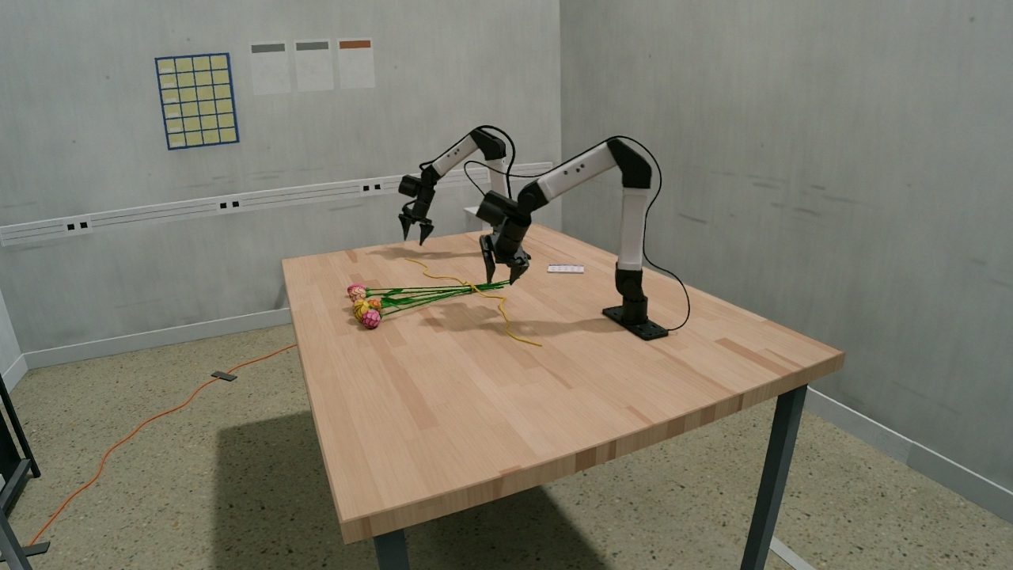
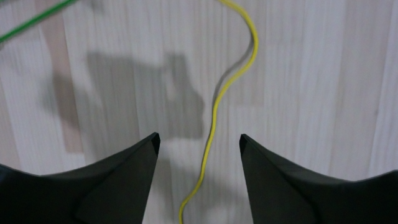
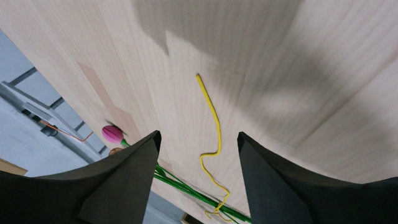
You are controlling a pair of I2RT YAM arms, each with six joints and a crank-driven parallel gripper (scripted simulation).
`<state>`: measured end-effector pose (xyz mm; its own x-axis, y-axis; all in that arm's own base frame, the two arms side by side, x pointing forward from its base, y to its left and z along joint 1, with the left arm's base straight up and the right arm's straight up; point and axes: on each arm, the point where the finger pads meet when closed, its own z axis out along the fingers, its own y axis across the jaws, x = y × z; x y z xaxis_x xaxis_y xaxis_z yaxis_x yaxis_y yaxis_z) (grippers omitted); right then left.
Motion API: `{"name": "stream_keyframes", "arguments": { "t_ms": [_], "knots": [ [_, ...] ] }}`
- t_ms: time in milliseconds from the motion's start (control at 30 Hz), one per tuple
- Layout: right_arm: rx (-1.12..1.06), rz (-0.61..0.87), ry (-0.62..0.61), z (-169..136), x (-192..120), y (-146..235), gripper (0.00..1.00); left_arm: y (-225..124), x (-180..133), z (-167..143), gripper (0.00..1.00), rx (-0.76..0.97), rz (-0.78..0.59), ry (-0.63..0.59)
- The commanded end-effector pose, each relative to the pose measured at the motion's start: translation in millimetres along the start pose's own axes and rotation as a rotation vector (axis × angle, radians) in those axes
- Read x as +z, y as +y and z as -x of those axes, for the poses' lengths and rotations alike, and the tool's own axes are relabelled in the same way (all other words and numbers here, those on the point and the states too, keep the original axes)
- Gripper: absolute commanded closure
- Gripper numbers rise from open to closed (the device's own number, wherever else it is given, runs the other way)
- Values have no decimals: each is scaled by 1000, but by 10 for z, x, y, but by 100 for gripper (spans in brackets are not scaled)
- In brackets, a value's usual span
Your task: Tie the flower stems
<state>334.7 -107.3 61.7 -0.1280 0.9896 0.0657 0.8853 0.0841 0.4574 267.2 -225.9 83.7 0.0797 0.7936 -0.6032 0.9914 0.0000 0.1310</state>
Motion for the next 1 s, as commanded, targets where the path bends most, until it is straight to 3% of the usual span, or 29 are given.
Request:
{"name": "stream_keyframes", "arguments": {
  "t_ms": [0,67,400,967],
  "knots": [
    [-11,4,3,-5,-27,31,31,226,322,647,31,-93,26,-147],
    [-11,4,3,-5,-27,31,31,226,322,647,31,-93,26,-147],
    [-11,4,3,-5,-27,31,31,251,783,1224,31,-123,-47,-241],
    [-11,4,3,-5,-27,31,31,262,805,1244,31,-116,-47,-233]
  ]
}}
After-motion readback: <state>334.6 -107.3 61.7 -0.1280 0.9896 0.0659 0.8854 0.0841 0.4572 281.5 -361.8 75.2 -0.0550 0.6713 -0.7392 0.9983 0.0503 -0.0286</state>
